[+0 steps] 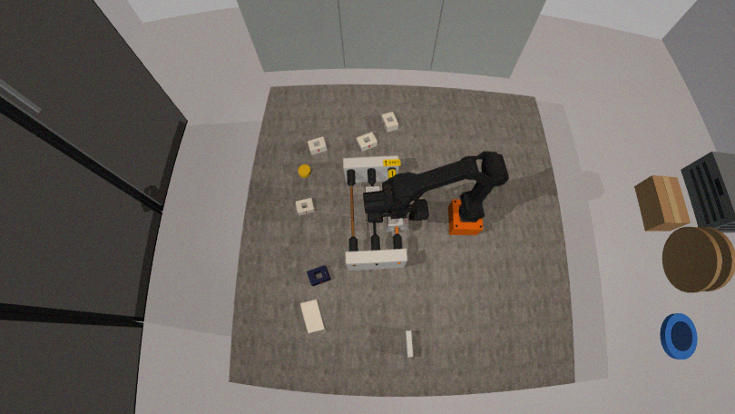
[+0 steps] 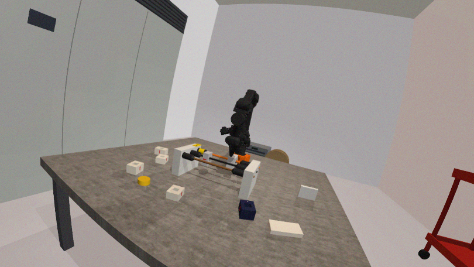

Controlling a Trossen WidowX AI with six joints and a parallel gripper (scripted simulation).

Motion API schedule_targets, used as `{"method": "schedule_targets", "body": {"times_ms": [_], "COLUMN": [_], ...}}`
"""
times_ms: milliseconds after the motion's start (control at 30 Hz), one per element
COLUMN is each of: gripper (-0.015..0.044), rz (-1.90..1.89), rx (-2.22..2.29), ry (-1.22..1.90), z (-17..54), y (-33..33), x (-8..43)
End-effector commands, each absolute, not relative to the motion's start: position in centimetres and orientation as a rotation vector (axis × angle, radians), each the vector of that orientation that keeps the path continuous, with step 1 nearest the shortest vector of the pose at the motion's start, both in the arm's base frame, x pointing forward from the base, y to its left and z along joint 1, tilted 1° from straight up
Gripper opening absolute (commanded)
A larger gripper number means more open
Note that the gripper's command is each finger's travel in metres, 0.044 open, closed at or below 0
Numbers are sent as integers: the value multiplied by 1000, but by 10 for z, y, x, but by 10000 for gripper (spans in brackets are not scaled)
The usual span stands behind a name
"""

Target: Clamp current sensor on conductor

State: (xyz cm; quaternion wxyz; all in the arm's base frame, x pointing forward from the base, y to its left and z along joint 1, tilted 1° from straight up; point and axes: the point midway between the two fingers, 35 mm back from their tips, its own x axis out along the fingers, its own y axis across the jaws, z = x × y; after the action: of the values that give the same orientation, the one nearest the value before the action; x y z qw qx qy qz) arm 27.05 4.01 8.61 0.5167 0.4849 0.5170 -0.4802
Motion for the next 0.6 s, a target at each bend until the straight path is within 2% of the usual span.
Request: {"method": "schedule_targets", "body": {"times_ms": [0,233,567], "gripper": [440,440,440], "rz": [-1153,-1267,-1272], "rx": [1164,1090,1086], "ry": [1241,1350,1355], "z": [86,49,39], "y": [40,41,41], "x": [271,272,271]}}
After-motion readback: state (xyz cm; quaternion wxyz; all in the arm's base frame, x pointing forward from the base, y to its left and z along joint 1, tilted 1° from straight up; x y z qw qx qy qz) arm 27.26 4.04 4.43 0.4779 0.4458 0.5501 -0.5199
